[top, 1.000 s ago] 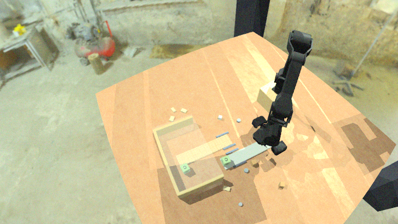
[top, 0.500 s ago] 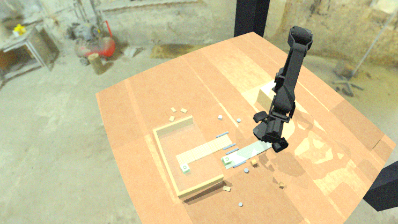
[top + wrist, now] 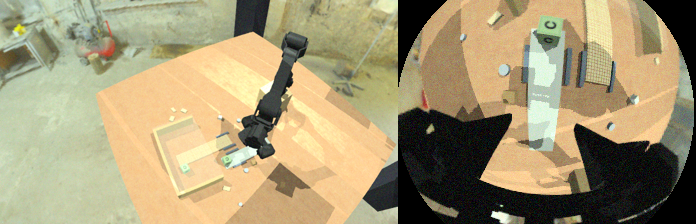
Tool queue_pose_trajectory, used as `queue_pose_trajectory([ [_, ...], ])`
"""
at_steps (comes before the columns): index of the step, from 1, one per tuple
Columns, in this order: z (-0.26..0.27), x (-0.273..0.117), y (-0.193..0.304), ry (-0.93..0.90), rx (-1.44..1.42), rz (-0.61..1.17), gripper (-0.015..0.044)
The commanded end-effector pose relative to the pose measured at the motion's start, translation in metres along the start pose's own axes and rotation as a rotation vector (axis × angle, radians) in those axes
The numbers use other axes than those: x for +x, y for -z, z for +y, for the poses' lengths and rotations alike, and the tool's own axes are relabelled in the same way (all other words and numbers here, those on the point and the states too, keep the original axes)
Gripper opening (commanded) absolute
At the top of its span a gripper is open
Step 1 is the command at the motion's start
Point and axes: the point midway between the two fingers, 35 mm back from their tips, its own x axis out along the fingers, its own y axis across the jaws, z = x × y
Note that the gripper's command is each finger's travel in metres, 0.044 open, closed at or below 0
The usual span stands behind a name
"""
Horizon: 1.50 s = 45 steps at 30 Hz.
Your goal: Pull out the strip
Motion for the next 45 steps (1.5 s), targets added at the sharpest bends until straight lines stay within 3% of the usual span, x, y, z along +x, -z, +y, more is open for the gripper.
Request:
queue_pose_trajectory([
  [1, 0.001, -0.003, -0.014, -0.006, -0.003, -0.001, 0.044],
  [29, 0.012, -0.021, -0.126, -0.006, -0.003, -0.013, 0.044],
  [36, 0.012, -0.013, -0.127, -0.006, -0.003, -0.013, 0.0256],
  [45, 0.012, 0.002, -0.127, -0.007, -0.003, -0.013, 0.025],
])
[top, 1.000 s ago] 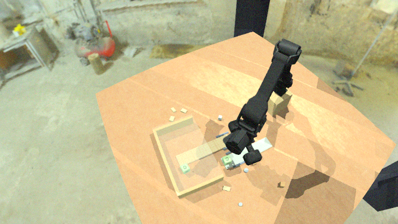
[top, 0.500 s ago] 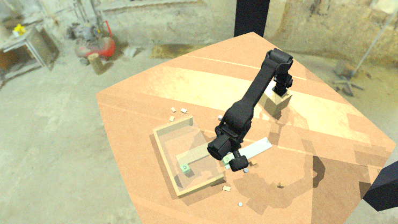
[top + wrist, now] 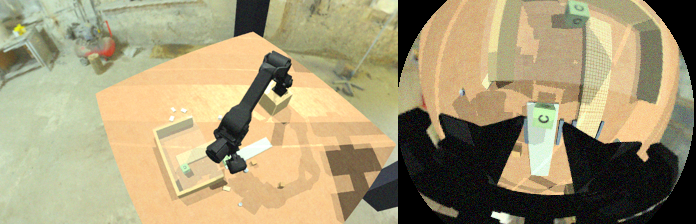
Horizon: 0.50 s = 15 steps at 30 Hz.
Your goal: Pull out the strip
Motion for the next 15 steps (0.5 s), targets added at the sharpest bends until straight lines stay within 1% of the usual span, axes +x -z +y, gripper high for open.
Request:
queue_pose_trajectory([
  [1, 0.001, 0.005, 0.0, -0.005, -0.004, 0.001, 0.025],
  [15, 0.0, 0.028, 0.0, -0.005, -0.004, 0.001, 0.025],
])
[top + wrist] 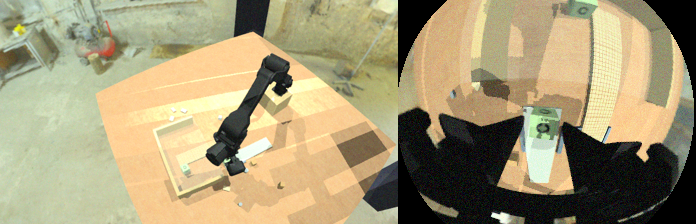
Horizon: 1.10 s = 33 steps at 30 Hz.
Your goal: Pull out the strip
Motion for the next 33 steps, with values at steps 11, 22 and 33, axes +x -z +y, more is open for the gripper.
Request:
queue_pose_trajectory([
  [11, 0.0, 0.009, 0.001, 0.001, 0.0, 0.001, 0.0158],
  [22, -0.001, 0.007, 0.002, 0.001, 0.0, 0.001, 0.0006],
  [33, -0.019, -0.019, 0.033, -0.001, -0.003, 0.004, 0.0],
])
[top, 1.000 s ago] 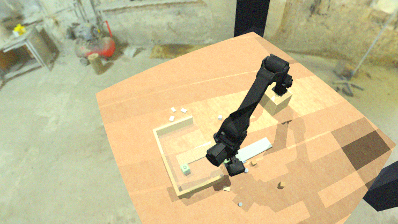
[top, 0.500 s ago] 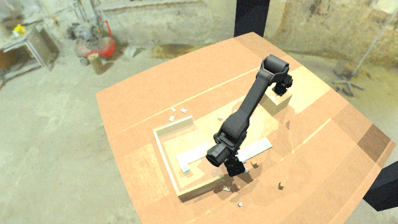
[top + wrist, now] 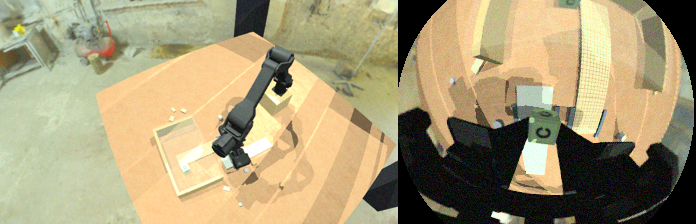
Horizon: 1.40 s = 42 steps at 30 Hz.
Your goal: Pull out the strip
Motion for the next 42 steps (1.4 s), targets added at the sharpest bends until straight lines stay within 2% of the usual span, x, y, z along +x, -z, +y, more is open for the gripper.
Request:
queue_pose_trajectory([
  [1, -0.005, -0.009, 0.009, -0.006, -0.005, -0.004, 0.0],
  [8, -0.015, -0.02, 0.026, -0.006, -0.006, -0.003, 0.0],
  [33, -0.055, -0.018, 0.096, -0.002, -0.006, 0.004, 0.0],
  [42, -0.055, -0.054, 0.096, -0.002, -0.006, 0.004, 0.0],
])
